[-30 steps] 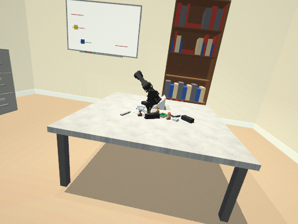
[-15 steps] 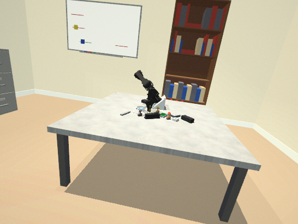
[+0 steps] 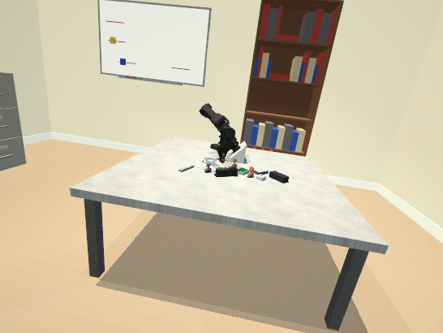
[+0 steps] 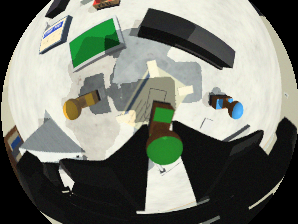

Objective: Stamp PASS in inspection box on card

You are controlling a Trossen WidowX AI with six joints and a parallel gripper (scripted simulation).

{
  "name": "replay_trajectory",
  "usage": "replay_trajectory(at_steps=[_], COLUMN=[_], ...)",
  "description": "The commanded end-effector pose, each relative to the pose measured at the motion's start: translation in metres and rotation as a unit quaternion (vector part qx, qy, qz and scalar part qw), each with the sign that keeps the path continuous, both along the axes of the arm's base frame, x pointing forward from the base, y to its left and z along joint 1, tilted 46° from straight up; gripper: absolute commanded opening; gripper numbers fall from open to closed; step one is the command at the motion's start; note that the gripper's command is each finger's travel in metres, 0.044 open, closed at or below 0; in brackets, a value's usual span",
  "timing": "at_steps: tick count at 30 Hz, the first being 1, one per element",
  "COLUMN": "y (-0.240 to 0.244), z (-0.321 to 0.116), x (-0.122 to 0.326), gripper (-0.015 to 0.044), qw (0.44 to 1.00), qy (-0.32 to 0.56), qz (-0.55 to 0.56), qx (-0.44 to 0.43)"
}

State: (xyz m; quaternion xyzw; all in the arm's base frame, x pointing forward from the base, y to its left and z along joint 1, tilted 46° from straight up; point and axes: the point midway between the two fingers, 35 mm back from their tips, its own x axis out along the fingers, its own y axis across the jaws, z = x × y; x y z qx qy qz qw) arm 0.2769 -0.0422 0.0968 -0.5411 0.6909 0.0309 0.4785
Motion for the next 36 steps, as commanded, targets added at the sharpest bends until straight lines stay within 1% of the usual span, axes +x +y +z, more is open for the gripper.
replay_trajectory(at_steps=[1,14,25,36], y=[0.007,0.018,0.046,0.076], z=[0.007,0.016,-0.002,-0.029], x=[0.001,0.001,0.038,0.070], gripper=[0.0000,0.0000,0.0000,0.0000], qw=[1.000,1.000,1.000,1.000], qy=[-0.004,-0.004,-0.005,-0.005], qz=[-0.001,-0.001,0.000,0.000], qx=[0.003,0.002,0.005,0.006])
